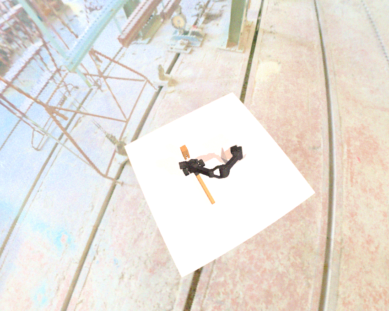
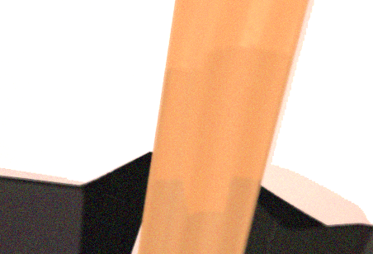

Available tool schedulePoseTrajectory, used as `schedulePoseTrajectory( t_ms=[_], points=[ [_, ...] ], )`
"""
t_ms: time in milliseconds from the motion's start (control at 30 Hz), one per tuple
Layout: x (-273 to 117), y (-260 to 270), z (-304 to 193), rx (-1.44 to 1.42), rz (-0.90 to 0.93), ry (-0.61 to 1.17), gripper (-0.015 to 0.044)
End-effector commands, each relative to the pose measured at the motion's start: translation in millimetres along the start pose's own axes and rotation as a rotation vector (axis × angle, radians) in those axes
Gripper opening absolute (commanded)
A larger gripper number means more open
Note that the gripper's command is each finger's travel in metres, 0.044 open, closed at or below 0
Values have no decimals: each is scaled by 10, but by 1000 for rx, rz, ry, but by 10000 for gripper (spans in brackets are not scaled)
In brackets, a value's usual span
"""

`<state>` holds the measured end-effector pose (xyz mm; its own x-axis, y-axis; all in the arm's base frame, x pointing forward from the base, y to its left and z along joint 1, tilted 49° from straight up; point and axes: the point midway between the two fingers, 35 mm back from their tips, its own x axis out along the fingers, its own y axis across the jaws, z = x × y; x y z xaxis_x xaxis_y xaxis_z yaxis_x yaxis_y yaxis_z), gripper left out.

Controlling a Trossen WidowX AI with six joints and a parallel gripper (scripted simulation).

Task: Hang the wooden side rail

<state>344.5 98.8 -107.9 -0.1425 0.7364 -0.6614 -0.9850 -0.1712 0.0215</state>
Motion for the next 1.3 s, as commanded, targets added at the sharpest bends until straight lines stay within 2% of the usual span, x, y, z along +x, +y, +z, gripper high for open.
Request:
schedulePoseTrajectory(
  t_ms=[0,1267],
  points=[
    [-41,-10,-21,-2,-8,2,0],
    [-27,27,-62,-2,-8,2,0]
  ],
)
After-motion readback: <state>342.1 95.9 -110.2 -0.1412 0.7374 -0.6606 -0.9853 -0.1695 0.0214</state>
